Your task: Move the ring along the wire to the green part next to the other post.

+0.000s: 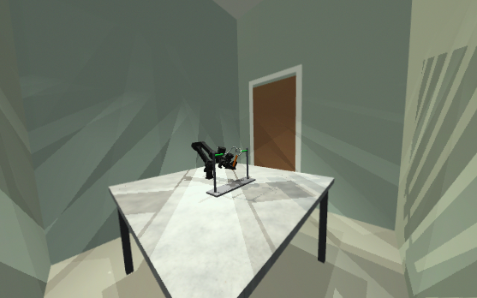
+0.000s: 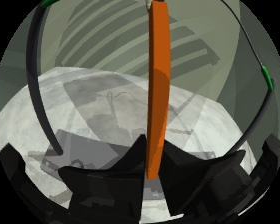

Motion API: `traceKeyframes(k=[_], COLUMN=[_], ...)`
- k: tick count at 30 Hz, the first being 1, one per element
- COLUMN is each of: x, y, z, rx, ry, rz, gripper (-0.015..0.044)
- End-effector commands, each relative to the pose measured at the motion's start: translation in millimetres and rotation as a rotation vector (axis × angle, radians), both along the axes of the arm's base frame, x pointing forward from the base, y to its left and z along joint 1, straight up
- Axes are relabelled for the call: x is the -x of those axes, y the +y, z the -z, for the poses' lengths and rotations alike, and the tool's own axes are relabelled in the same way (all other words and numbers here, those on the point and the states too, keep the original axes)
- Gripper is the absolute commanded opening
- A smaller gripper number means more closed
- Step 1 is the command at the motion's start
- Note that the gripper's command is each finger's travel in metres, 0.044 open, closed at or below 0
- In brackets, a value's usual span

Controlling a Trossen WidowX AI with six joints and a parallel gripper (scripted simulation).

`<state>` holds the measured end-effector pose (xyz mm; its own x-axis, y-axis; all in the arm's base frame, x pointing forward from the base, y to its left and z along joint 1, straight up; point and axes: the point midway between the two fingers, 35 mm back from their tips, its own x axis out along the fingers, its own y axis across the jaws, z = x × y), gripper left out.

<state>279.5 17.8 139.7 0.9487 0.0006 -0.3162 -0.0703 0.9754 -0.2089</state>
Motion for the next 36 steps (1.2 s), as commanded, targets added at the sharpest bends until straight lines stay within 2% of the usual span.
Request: traceKeyframes(k=[1, 16, 36], x=[2, 3, 4], y=[11, 43, 66], z=[3, 5, 5], rx=[-0.062, -0.188, -0.212], ry=[-0.003, -0.005, -0.009], rz=[0.026, 0.071, 0.084], gripper=[-0.0150, -0.0150, -0.0150])
